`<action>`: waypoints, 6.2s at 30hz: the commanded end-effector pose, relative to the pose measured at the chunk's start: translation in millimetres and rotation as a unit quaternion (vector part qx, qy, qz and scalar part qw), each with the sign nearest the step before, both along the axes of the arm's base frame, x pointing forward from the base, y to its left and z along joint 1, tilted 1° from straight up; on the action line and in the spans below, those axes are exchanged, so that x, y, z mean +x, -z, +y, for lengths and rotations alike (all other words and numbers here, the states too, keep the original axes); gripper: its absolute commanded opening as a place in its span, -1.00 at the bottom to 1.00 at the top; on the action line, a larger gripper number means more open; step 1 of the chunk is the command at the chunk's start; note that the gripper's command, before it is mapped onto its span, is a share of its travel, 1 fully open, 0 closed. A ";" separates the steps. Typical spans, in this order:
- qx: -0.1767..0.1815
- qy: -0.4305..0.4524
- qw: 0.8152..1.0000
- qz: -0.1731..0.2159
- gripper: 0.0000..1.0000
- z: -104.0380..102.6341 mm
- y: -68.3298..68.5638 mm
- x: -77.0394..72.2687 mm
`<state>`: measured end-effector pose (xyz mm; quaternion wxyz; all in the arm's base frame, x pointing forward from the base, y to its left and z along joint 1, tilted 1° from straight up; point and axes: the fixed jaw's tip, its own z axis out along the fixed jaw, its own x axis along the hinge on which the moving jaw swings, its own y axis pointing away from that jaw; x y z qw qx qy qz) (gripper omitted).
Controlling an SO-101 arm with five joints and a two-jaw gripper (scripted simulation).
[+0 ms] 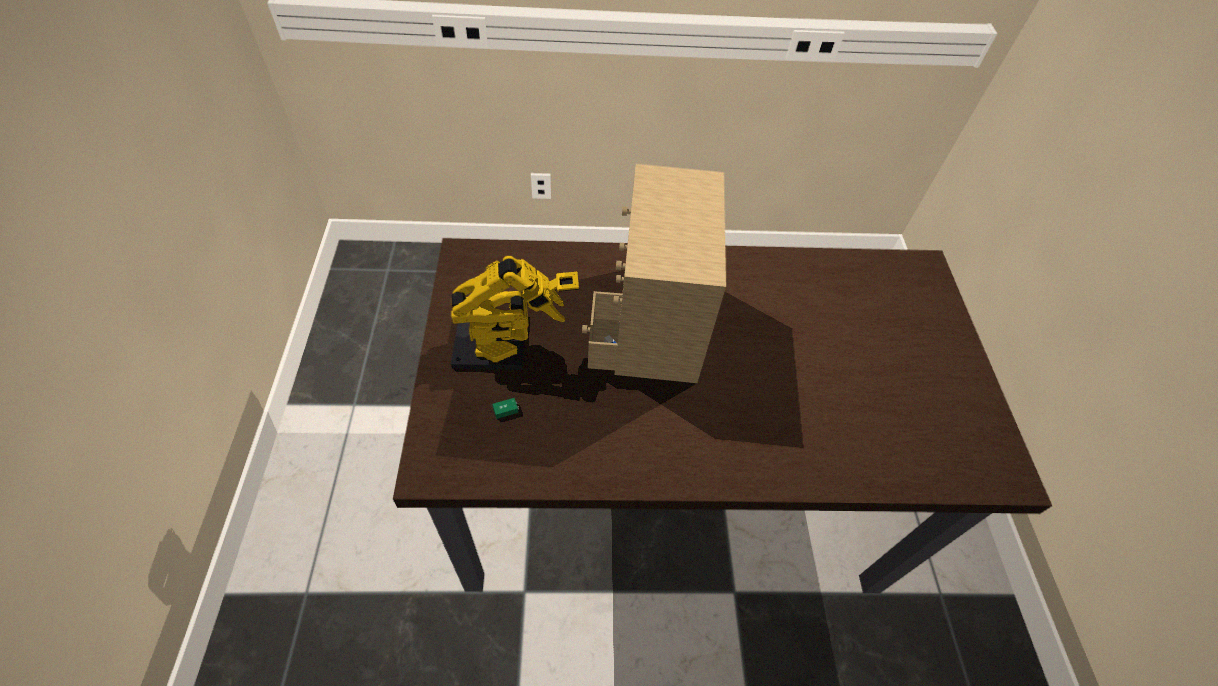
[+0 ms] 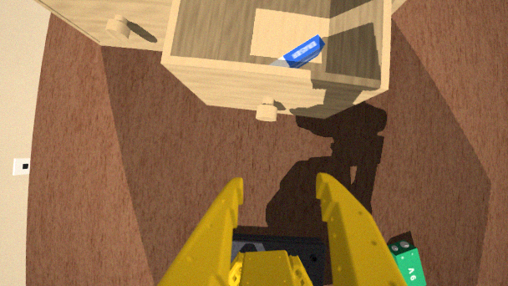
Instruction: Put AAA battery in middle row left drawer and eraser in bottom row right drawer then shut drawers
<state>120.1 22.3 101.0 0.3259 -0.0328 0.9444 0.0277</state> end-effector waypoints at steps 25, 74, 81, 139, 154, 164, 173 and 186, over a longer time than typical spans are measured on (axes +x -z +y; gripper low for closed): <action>0.001 0.000 1.000 0.001 -0.57 3.1 32.7 23.3; 0.001 -0.001 1.000 0.002 -0.57 3.5 36.3 22.6; 0.001 -0.002 1.000 0.001 -0.57 3.6 35.8 22.8; 0.000 0.001 1.000 0.001 -0.57 5.3 64.2 47.9; 0.000 0.002 1.000 0.001 -0.57 5.0 65.7 47.2; 0.000 0.003 1.000 0.001 -0.57 4.5 68.7 45.9; 0.000 0.003 1.000 0.001 -0.57 4.4 69.2 45.6; 0.000 0.003 1.000 0.001 -0.57 4.3 68.8 45.8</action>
